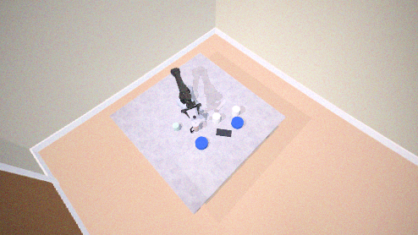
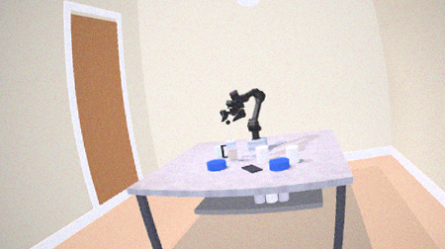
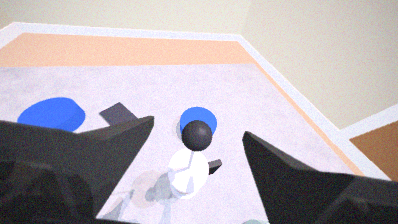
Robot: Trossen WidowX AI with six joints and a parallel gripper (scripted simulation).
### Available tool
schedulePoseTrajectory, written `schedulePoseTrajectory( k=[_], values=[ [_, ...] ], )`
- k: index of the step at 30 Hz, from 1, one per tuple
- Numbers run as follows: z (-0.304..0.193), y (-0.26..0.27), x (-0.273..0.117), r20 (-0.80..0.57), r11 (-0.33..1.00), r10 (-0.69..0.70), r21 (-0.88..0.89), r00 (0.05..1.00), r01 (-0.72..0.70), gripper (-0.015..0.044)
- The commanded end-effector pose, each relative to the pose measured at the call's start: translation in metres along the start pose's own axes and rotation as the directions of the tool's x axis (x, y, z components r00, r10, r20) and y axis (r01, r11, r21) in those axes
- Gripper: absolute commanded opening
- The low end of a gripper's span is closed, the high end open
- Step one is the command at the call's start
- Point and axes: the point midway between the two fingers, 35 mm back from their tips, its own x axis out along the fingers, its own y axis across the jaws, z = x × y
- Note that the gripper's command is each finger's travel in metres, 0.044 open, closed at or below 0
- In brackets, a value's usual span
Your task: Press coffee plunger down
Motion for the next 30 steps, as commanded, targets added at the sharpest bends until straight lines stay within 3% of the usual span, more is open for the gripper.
schedulePoseTrajectory(
  k=[1,10,30],
  values=[
    [-0.003,0.001,0.004,-0.010,1.000,0.005,0.003,1.000,-0.005,0.0361],
    [-0.003,0.001,0.004,-0.010,1.000,0.005,0.003,1.000,-0.005,0.0125],
    [-0.013,0.001,0.014,-0.010,1.000,0.005,0.003,1.000,-0.005,0.0120]
  ],
)
